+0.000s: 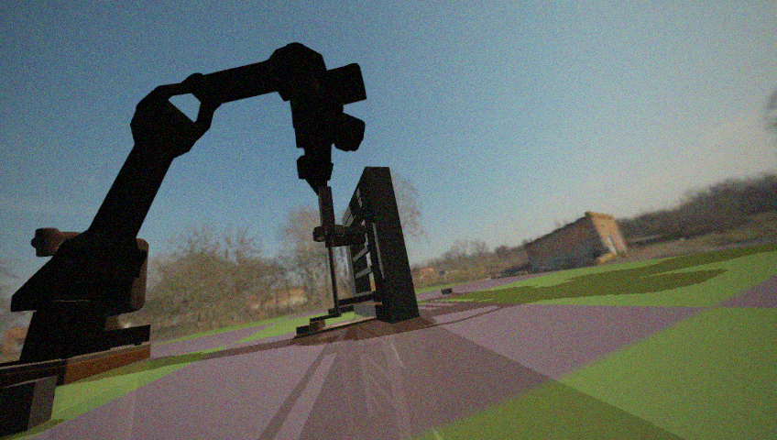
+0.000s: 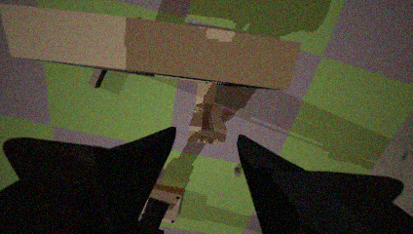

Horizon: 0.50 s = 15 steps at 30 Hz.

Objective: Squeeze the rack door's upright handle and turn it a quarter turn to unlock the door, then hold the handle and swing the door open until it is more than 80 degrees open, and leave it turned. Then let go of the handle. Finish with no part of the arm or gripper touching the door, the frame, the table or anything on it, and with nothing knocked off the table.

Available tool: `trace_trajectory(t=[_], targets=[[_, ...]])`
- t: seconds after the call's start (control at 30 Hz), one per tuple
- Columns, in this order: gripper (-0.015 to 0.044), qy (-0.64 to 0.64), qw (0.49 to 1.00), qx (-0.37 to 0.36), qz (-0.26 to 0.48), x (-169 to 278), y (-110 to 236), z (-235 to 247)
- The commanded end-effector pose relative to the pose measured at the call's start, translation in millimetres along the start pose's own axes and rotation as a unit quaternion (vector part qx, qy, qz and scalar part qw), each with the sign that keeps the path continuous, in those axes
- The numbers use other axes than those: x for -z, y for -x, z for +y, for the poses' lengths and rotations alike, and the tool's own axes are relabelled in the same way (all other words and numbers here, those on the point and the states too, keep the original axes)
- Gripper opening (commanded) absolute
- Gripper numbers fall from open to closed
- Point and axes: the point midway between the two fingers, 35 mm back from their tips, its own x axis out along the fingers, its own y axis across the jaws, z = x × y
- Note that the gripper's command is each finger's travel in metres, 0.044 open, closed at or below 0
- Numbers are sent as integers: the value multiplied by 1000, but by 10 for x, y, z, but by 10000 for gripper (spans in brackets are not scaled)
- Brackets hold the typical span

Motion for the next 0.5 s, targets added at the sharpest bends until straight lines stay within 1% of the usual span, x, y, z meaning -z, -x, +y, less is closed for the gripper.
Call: trace_trajectory(t=[0.0, 0.47], targets=[[292, 1, 1000, 0, 12, -1, -113, -10], [292, 2, 1000, -1, 31, 13, -340, -7]])
